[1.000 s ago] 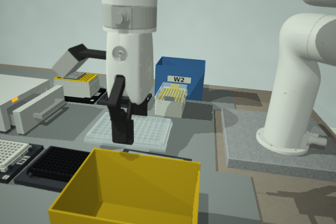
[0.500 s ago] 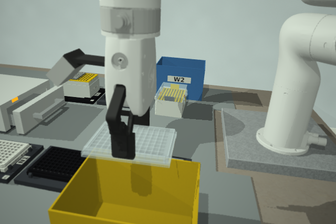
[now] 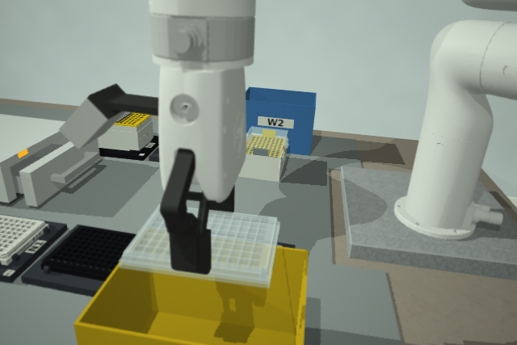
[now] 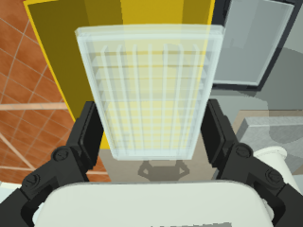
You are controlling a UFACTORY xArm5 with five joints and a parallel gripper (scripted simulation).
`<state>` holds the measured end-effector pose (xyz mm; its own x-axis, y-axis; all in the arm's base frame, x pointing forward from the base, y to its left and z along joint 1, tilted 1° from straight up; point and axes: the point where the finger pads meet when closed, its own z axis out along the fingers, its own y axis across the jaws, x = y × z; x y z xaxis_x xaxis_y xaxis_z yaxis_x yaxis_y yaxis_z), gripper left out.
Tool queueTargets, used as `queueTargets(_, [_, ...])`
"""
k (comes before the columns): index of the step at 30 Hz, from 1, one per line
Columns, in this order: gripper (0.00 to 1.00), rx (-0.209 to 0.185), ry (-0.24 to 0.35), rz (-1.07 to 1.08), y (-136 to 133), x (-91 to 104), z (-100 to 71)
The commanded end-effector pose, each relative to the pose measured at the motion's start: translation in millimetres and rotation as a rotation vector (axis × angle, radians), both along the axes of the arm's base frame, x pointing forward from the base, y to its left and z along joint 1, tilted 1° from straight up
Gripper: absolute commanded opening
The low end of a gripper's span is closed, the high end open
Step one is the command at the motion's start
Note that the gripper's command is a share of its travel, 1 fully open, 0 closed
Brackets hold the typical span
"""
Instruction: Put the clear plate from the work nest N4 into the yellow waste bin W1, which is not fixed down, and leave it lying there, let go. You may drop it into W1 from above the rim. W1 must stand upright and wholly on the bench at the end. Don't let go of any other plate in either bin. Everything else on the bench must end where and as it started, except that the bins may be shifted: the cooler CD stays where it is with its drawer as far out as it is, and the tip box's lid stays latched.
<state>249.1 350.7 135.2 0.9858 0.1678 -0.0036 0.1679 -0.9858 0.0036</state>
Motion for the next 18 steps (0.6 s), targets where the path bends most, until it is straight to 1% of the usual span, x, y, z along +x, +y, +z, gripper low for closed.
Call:
queueTargets(1, [0.0,0.003,-0.002,0.0,8.6,-3.3,1.2])
queueTargets(7, [0.0,0.002,-0.002,0.0,22.4,-10.9,0.9])
queueTargets(18, [0.0,0.002,-0.002,0.0,22.4,-10.9,0.9])
